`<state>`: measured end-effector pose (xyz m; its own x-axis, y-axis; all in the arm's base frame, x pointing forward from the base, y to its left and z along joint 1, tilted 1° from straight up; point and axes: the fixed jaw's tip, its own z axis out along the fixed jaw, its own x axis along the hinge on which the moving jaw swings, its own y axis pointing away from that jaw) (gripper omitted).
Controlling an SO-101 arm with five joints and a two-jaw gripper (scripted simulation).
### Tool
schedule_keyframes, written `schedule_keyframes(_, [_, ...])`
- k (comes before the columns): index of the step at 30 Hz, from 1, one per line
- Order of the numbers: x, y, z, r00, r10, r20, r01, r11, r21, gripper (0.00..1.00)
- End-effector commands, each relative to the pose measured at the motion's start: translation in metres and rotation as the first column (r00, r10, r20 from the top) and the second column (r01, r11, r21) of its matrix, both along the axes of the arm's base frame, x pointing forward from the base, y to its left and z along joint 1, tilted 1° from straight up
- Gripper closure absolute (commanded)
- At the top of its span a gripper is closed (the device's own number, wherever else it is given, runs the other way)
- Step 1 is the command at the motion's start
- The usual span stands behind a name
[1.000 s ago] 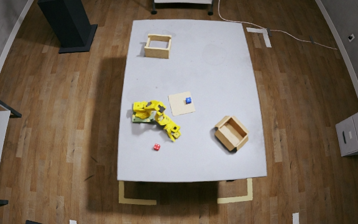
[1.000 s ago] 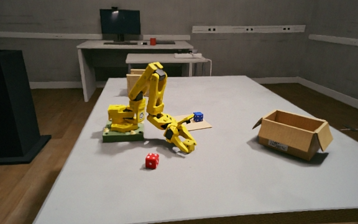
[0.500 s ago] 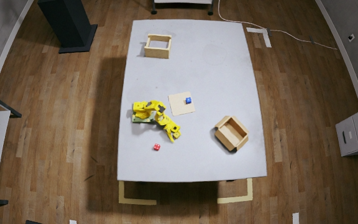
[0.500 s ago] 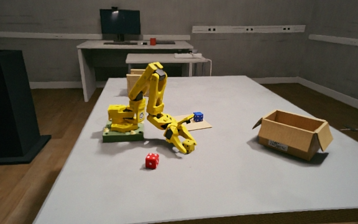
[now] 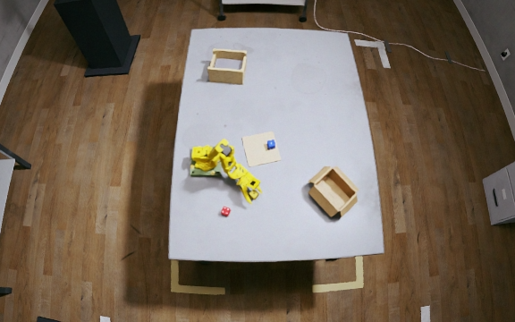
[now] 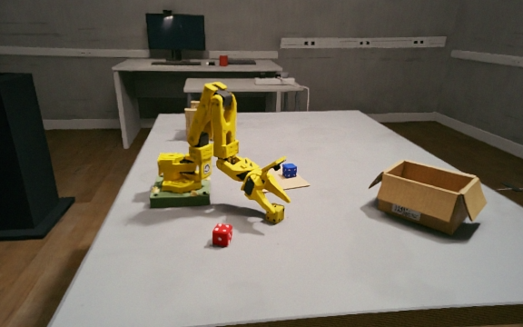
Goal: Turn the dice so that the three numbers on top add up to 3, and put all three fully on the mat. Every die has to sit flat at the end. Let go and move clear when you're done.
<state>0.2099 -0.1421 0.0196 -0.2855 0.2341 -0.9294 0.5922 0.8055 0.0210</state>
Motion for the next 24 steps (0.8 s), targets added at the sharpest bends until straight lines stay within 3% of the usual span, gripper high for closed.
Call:
schedule_keyframes(1, [-0.002, -0.001, 0.011, 1.0, -0.009, -0.009, 0.01, 1.0, 0.018, 0.64])
schedule_keyframes(9, [-0.004, 0.001, 0.024, 1.0, -0.01, -0.009, 0.01, 1.0, 0.017, 0.64])
schedule_keyframes(24, [-0.004, 0.001, 0.025, 1.0, -0.01, -0.009, 0.01, 1.0, 0.017, 0.64])
